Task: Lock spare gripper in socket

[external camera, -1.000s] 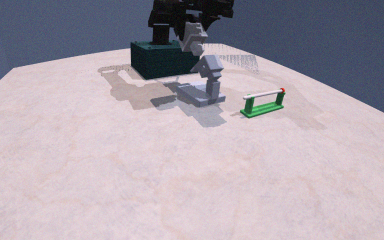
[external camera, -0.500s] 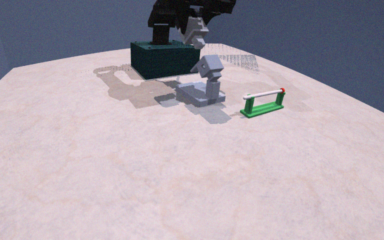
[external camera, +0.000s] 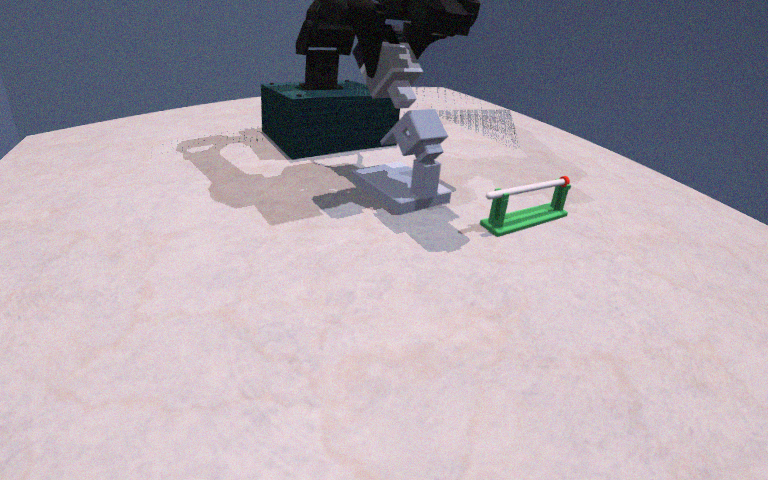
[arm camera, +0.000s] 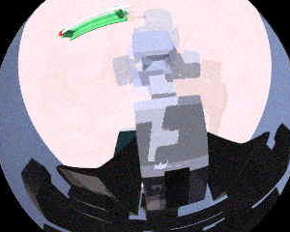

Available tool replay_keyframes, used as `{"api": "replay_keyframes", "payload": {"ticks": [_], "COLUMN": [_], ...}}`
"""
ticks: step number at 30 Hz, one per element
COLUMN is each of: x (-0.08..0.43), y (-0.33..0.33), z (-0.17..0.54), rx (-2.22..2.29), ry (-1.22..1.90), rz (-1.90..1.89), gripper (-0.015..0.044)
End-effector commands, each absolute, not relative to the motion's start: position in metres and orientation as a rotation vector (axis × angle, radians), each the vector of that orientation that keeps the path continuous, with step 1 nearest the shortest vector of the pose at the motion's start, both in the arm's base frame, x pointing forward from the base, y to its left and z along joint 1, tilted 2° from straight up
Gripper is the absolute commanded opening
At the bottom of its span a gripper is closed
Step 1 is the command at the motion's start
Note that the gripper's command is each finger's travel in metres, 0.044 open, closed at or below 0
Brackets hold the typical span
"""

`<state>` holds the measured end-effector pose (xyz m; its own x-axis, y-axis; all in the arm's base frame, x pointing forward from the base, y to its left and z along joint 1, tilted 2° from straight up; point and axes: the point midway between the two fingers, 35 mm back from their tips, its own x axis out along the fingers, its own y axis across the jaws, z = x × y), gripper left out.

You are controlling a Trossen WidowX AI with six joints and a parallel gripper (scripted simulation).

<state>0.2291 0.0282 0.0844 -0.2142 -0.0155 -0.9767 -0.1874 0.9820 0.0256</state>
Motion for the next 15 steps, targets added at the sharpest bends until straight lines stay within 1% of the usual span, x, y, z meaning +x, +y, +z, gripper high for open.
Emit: {"api": "replay_keyframes", "payload": {"ticks": [1,15], "x": [0.2328,0.2414], "y": [0.0298,0.0318], "z": [0.0808,0.0729], "rx": [-0.148,-0.147], "ry": [1.784,1.782], "rz": [0.165,0.165], "gripper": [0.0000,0.0000]}}
